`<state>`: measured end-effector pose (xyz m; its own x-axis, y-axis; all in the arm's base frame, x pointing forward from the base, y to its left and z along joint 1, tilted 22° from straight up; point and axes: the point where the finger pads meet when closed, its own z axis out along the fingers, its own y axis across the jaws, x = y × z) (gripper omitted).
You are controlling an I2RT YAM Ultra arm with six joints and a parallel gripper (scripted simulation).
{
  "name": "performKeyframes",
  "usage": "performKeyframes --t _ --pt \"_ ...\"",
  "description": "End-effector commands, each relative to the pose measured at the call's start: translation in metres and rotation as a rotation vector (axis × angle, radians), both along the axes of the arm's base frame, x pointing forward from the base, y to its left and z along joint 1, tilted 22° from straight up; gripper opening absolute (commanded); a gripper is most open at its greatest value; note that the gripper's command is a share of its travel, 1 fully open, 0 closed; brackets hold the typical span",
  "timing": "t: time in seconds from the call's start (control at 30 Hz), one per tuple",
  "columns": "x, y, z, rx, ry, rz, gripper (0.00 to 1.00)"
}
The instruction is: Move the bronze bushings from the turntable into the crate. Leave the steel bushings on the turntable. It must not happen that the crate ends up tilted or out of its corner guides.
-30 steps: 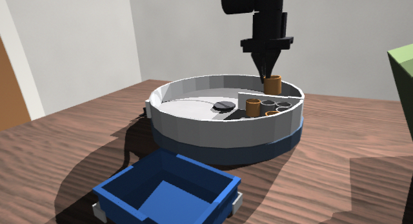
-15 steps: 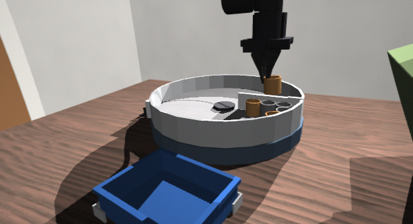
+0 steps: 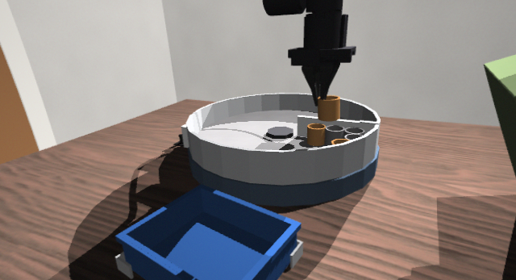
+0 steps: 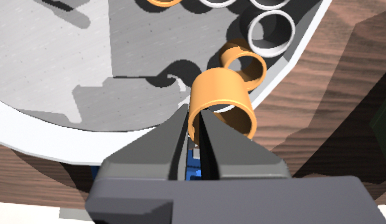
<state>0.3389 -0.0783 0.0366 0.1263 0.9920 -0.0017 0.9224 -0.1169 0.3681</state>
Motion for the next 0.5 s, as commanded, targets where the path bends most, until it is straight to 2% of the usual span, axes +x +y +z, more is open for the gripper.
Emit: performKeyframes --t 0.0,0.1,0.17,0.47 --pt "0.014 0.008 0.009 -0.02 -0.004 -0.032 0.0" --pt "0.022 0.026 0.011 -0.02 -0.005 -0.031 0.0" --pt "0.022 0.026 0.011 -0.02 -0.005 -0.031 0.0" --pt "0.06 0.1 0.02 -0.021 -0.007 -0.031 0.0"
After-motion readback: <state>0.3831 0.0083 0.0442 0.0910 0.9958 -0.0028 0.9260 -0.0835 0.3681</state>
